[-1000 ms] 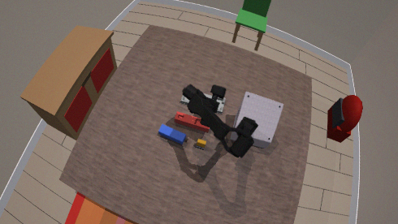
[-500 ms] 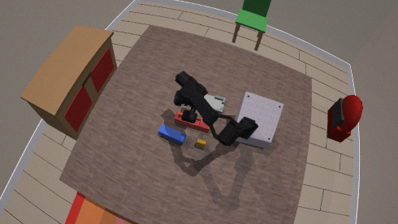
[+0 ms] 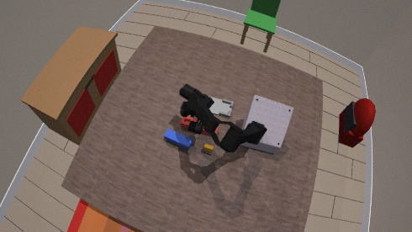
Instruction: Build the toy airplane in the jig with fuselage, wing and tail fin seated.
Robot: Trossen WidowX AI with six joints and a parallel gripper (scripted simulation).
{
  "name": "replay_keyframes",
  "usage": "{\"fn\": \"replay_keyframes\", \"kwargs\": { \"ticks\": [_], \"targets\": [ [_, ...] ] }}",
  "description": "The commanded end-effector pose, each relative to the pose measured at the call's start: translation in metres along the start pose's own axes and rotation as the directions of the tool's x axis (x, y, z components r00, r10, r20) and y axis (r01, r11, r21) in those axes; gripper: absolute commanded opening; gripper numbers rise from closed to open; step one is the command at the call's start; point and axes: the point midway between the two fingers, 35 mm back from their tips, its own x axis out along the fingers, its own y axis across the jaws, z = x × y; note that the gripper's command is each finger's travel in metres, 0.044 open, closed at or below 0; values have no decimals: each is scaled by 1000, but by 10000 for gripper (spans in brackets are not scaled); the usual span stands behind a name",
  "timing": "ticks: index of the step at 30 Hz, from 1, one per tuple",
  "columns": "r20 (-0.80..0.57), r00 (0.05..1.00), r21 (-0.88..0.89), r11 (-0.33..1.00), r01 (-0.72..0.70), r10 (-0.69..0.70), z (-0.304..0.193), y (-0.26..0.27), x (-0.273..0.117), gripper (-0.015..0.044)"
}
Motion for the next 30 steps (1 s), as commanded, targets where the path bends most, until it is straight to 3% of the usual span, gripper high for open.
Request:
{"fn": "replay_keyframes", "kwargs": {
  "ticks": [1, 29, 30],
  "targets": [
    [-7, 1000, 9, 1000, -6, 6, -3, 0, 7, 440],
    [-8, 1000, 9, 1000, -10, 10, -5, 1, 50, 440],
    [-8, 1000, 9, 1000, -10, 10, -5, 1, 50, 414]
  ]
}}
